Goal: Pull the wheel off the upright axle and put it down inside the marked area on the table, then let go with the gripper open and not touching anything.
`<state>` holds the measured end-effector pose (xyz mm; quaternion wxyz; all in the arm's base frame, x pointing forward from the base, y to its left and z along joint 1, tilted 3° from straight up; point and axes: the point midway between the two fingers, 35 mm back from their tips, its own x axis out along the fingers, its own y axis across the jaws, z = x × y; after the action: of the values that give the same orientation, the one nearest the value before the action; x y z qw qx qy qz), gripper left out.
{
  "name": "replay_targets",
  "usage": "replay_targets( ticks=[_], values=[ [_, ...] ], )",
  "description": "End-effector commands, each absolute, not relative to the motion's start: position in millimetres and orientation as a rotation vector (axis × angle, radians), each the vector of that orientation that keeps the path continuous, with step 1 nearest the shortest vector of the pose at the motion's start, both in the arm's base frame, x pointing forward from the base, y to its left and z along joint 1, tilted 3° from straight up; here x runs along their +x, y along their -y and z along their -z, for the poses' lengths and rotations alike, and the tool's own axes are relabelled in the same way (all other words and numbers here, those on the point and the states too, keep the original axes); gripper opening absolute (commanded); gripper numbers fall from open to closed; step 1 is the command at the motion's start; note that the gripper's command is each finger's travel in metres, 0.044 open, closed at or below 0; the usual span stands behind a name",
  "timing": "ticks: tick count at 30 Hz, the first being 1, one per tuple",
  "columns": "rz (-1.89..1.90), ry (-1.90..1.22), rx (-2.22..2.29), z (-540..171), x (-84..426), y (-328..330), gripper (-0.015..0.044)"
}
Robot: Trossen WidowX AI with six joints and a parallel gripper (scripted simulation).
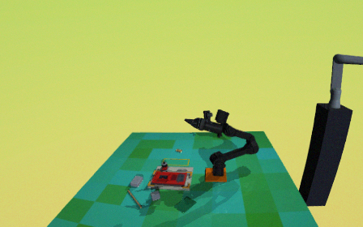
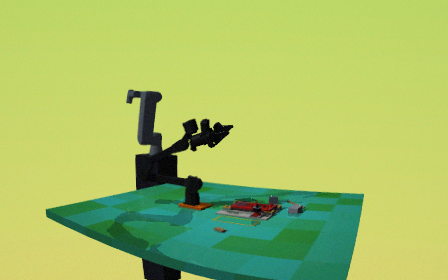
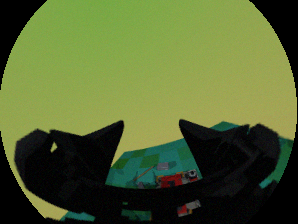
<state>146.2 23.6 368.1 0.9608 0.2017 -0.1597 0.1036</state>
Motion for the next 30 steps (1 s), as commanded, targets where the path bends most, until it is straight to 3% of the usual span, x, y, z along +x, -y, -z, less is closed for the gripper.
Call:
replay_targets(
  ticks=[1, 4, 30],
  values=[
    [-0.209, 0.319, 0.405, -368, 147, -24, 0.0374],
    [-0.191, 0.252, 0.356, -367, 158, -28, 0.0300],
    [-0.062, -0.487, -0.043, -309, 287, -39, 0.0300]
  ],
)
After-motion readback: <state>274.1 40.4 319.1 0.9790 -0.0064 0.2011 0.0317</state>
